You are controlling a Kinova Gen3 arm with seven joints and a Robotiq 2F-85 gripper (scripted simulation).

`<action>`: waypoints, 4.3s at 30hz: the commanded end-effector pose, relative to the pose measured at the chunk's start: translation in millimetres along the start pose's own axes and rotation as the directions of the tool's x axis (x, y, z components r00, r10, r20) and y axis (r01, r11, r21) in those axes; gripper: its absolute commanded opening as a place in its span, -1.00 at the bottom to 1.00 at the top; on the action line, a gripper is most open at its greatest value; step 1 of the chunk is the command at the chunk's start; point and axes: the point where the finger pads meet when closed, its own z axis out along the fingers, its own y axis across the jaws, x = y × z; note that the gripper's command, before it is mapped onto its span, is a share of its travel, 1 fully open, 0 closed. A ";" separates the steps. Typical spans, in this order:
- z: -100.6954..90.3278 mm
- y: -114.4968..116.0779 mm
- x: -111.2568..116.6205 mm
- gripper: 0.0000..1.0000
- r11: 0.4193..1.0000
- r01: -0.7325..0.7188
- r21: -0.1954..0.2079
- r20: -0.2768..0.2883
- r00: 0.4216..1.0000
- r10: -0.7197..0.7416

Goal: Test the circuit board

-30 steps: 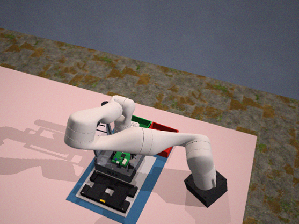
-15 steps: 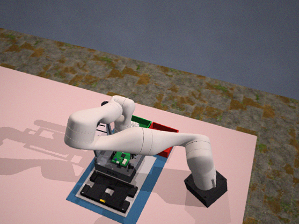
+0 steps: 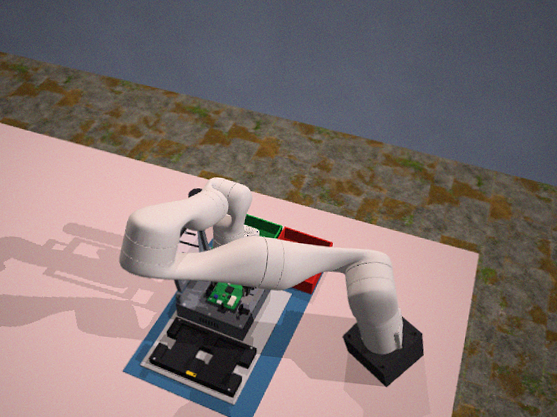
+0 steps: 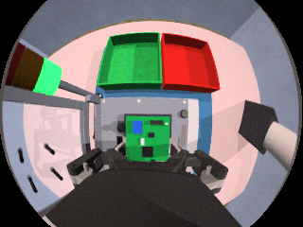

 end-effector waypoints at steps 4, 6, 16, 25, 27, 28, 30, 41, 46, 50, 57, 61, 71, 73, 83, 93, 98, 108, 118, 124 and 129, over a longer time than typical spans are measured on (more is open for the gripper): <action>-1.4 -1.3 -0.7 0.74 1.000 -0.002 0.002 0.000 1.000 0.002; -1.4 -1.5 -0.7 0.74 1.000 -0.002 0.002 0.000 1.000 0.002; -1.4 -1.5 -0.7 0.74 1.000 -0.002 0.002 0.000 1.000 0.002; -1.4 -1.5 -0.7 0.74 1.000 -0.002 0.002 0.000 1.000 0.002; -1.4 -1.6 -0.7 0.74 1.000 -0.002 0.002 0.000 1.000 0.002; -1.4 -1.6 -0.7 0.74 1.000 -0.001 0.002 0.000 1.000 0.001; -1.4 -1.9 -0.6 0.74 1.000 -0.001 0.003 0.000 1.000 0.001; -1.3 -3.0 -0.5 0.74 1.000 0.000 0.003 0.000 1.000 0.000; -1.3 -3.0 -0.5 0.74 1.000 -0.001 0.003 0.000 1.000 0.001; -1.3 -3.0 -0.5 0.74 1.000 -0.001 0.003 0.000 1.000 0.001; -1.3 -3.0 -0.5 0.74 1.000 -0.001 0.003 0.000 1.000 0.001; -1.3 -3.0 -0.5 0.74 1.000 -0.001 0.003 0.000 1.000 0.001; -1.3 -3.0 -0.5 0.67 1.000 -0.001 0.003 0.000 1.000 0.001; -1.3 -3.0 -0.5 0.67 1.000 -0.001 0.003 0.000 1.000 0.001; -1.3 -3.0 -0.5 0.59 1.000 -0.001 0.003 0.000 1.000 0.001; -1.3 -3.0 -0.5 0.54 1.000 -0.001 0.003 0.000 1.000 0.001; -1.3 -3.0 -0.5 0.54 1.000 -0.001 0.003 0.000 1.000 0.001; -1.3 -3.0 -0.5 0.54 1.000 -0.001 0.003 0.000 1.000 0.001; -1.3 -3.0 -0.5 0.54 1.000 -0.001 0.003 0.000 1.000 0.001; -1.3 -3.0 -0.5 0.54 1.000 -0.001 0.003 0.000 1.000 0.001; -2.7 -3.0 -0.5 0.54 1.000 -0.001 0.003 0.000 1.000 0.001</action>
